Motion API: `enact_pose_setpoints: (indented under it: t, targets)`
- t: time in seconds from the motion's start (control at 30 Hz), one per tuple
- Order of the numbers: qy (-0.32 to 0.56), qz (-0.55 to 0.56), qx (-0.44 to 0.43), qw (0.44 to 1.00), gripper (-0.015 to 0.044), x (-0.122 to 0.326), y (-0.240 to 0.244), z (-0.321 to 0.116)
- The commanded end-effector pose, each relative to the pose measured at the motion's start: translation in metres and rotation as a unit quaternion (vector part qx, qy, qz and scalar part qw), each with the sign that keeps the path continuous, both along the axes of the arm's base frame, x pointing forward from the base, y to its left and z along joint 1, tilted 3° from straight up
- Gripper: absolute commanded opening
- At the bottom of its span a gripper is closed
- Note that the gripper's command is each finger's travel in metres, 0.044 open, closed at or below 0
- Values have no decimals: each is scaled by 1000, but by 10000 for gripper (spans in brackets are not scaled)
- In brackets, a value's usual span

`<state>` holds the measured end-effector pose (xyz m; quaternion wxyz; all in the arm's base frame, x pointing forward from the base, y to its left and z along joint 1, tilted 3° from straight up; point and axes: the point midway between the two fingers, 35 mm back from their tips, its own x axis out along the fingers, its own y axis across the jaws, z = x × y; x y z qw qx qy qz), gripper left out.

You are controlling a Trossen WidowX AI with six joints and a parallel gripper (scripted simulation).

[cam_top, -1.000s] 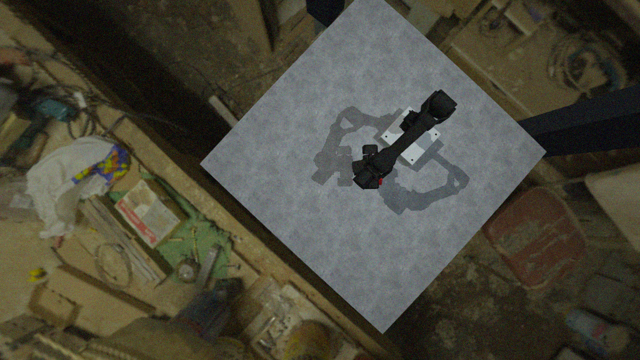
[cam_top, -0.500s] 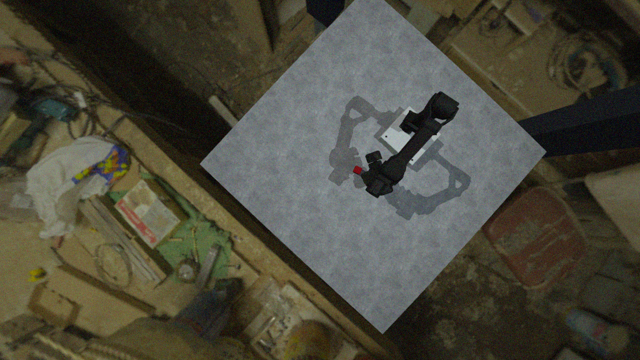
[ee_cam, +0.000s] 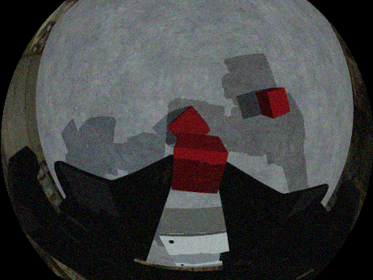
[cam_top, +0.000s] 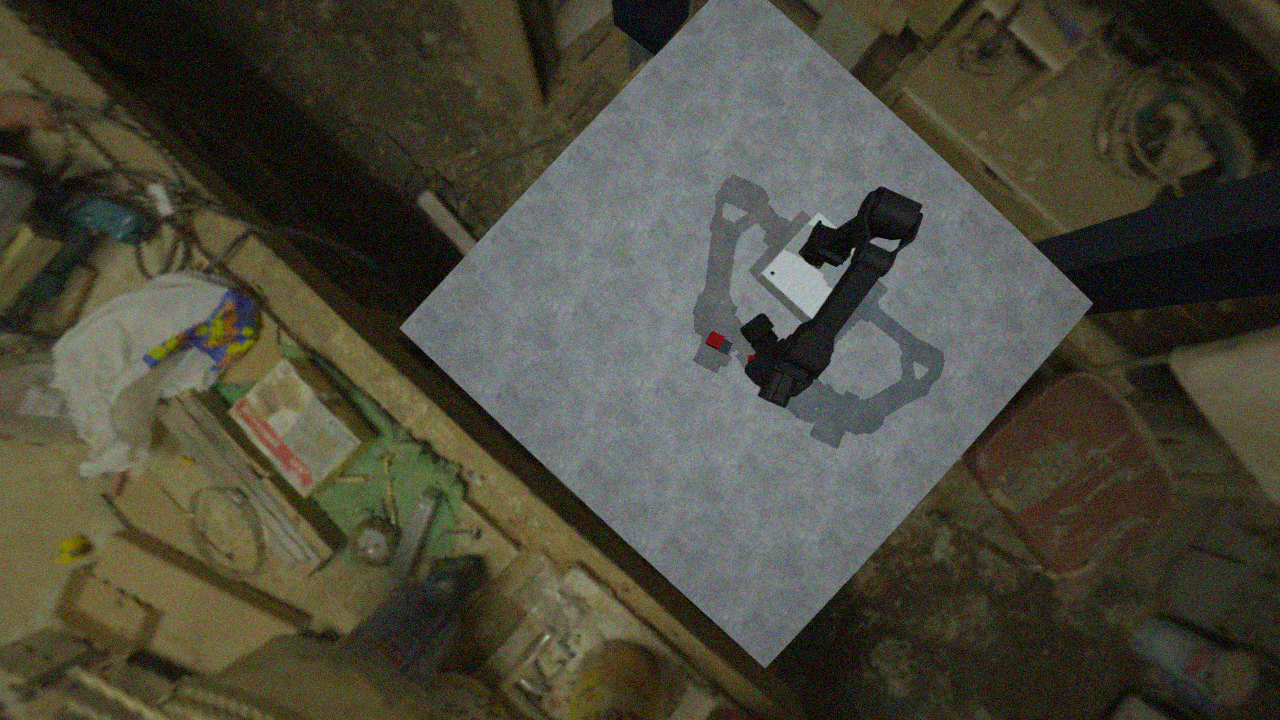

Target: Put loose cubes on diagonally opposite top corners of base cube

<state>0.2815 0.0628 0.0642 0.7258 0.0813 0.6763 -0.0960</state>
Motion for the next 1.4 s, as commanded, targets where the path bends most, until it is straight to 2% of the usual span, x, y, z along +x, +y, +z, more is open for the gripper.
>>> enact_pose_setpoints:
  t: [0.0,0.43,0.87,1.37]
  targets:
    - [1,39,-5,999,105,-4,10,-3]
    - [1,46,-5,999,105,-5,12,-4]
    - [1,47,-5,999,105,-4,10,-31]
    - [1,46,-5,999,105,-4,10,-32]
